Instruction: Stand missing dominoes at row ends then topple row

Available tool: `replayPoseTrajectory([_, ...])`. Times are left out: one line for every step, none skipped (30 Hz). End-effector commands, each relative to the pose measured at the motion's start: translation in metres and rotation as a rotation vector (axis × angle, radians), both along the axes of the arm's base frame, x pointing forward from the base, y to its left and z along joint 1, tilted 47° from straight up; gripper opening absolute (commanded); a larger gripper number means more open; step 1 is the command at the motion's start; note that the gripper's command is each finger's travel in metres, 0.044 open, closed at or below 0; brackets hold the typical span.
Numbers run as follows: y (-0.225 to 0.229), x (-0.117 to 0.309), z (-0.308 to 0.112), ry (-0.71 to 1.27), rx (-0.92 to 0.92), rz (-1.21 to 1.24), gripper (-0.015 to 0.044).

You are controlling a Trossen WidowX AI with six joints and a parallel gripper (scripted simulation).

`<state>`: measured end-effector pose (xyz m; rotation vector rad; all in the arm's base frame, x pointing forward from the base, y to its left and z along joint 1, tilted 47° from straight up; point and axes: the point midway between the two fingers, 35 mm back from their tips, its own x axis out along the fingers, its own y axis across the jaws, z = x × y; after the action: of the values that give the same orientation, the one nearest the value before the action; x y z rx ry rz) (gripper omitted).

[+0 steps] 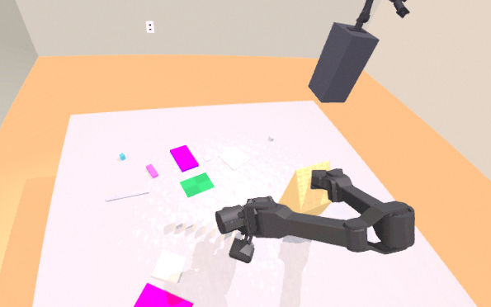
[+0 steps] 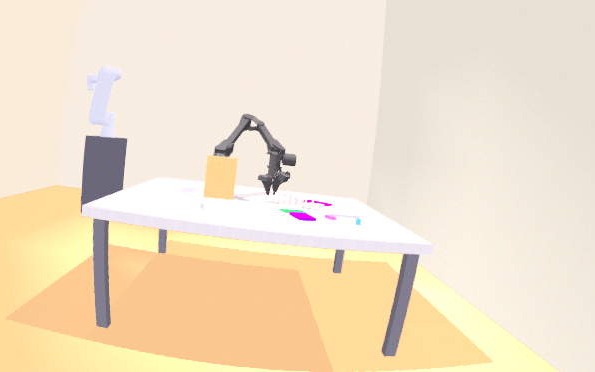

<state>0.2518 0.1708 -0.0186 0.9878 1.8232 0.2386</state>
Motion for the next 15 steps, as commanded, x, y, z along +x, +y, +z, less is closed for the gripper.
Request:
replayPoseTrajectory([0.0,0.0,0.0,0.004,0.003,-0.003,0.037])
replayPoseTrajectory([0.0,0.0,0.0,0.004,0.003,-0.003,0.0396])
replayPoseTrajectory([0.0,0.0,0.0,0.004,0.003,-0.003,0.0422])
replayPoseTrajectory([0.0,0.0,0.0,0.004,0.003,-0.003,0.044])
replayPoseTrajectory([0.0,0.0,0.0,0.004,0.003,-0.003,0.044])
replayPoseTrajectory([0.0,0.0,0.0,0.004,0.003,-0.003,0.044])
replayPoseTrajectory([-0.001,0.001,0.001,0.003,0.002,-0.003,0.044])
replayPoseTrajectory([-0.007,0.004,0.005,0.002,-0.001,-0.004,0.044])
replayPoseTrajectory([-0.016,0.008,0.012,0.0,-0.006,-0.004,0.044])
replayPoseTrajectory([-0.028,0.013,0.022,-0.002,-0.011,-0.005,0.044])
replayPoseTrajectory([-0.04,0.017,0.033,-0.003,-0.014,-0.005,0.044])
replayPoseTrajectory([-0.052,0.02,0.044,-0.003,-0.015,-0.004,0.044])
replayPoseTrajectory([-0.065,0.022,0.056,-0.003,-0.014,-0.003,0.044])
replayPoseTrajectory([-0.077,0.022,0.068,-0.002,-0.012,-0.002,0.044])
replayPoseTrajectory([-0.084,0.022,0.076,-0.001,-0.01,-0.001,0.044])
